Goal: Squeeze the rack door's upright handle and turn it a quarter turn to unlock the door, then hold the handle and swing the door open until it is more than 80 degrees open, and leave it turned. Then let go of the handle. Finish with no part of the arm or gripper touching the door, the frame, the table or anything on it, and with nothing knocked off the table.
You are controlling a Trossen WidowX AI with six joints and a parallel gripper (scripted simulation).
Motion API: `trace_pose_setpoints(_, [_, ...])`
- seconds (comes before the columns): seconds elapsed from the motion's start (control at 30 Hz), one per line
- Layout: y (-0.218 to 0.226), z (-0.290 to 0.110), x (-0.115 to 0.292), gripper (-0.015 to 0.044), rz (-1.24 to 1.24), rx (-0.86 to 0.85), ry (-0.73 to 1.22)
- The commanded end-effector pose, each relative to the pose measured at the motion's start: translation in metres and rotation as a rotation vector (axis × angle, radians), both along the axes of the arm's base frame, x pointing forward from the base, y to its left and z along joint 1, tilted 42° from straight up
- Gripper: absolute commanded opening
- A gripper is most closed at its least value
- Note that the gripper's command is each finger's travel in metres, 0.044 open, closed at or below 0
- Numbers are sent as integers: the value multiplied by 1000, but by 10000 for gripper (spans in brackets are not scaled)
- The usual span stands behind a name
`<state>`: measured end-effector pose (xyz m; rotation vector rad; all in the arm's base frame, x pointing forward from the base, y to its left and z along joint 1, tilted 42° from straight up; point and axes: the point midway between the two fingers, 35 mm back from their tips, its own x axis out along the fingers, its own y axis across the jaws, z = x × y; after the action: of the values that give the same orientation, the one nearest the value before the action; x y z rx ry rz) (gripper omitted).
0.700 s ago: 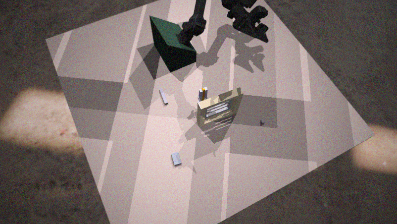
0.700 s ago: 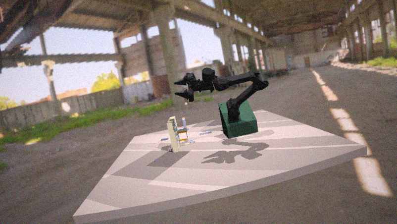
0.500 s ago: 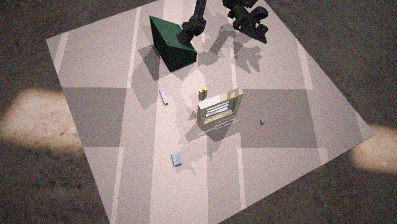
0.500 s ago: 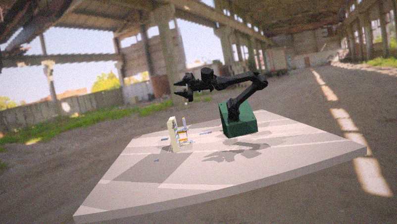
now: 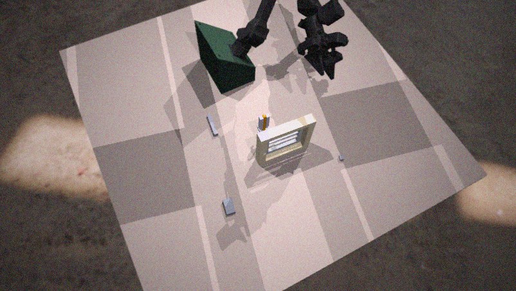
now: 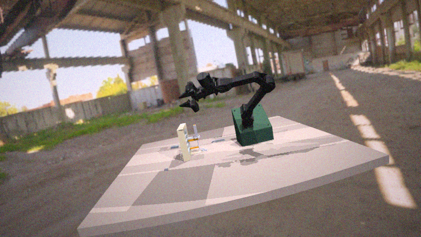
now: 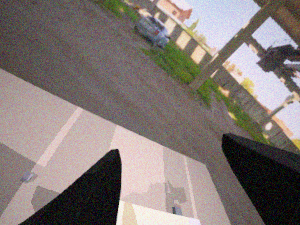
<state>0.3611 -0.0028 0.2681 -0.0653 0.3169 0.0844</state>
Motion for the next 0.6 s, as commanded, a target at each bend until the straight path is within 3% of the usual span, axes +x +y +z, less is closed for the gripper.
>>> trace_pose_setpoints(0.0, [-5, -24, 11, 288, 22, -15, 123])
trace_pose_setpoints(0.57, [-26, -96, 26, 288, 108, 4, 518])
